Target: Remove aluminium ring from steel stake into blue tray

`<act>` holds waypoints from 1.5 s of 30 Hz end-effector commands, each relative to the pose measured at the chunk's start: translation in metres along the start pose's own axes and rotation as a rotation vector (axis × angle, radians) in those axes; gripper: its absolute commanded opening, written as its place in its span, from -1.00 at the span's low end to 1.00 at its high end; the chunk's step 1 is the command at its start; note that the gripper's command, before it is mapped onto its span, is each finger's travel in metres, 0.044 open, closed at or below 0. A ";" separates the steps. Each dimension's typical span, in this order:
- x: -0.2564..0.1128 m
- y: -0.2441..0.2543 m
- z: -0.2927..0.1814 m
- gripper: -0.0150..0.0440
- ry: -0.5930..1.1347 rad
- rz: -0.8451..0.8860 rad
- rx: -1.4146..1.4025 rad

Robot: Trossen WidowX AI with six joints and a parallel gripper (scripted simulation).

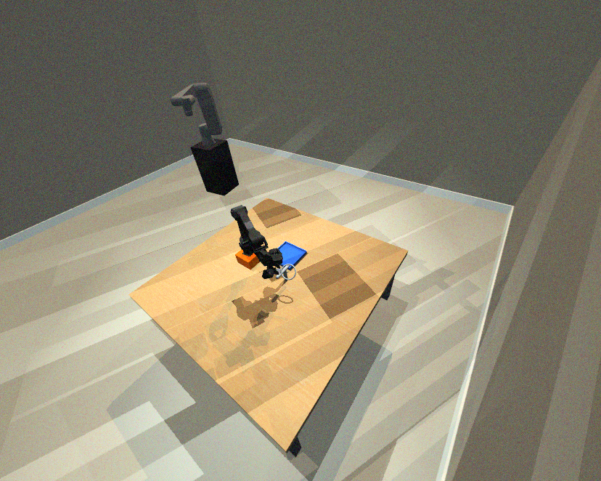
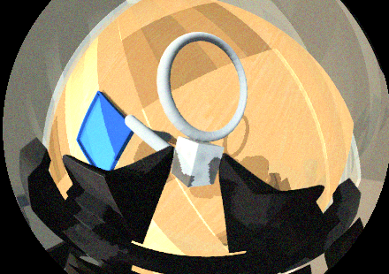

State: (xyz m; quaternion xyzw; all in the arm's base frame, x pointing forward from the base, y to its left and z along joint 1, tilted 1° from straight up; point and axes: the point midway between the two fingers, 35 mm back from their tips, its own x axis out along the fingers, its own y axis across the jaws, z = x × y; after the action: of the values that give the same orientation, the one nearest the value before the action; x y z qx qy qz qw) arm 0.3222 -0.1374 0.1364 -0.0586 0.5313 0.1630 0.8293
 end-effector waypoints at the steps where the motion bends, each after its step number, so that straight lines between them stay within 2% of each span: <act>1: -0.003 0.007 0.001 -0.49 -0.031 -0.024 -0.108; 45: 0.009 0.064 -0.025 -0.49 -0.134 -0.272 -1.087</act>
State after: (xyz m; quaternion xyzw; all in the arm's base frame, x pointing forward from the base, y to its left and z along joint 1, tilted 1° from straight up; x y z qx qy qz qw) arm 0.2854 -0.0869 0.1210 -0.4988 0.3286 0.3059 0.7414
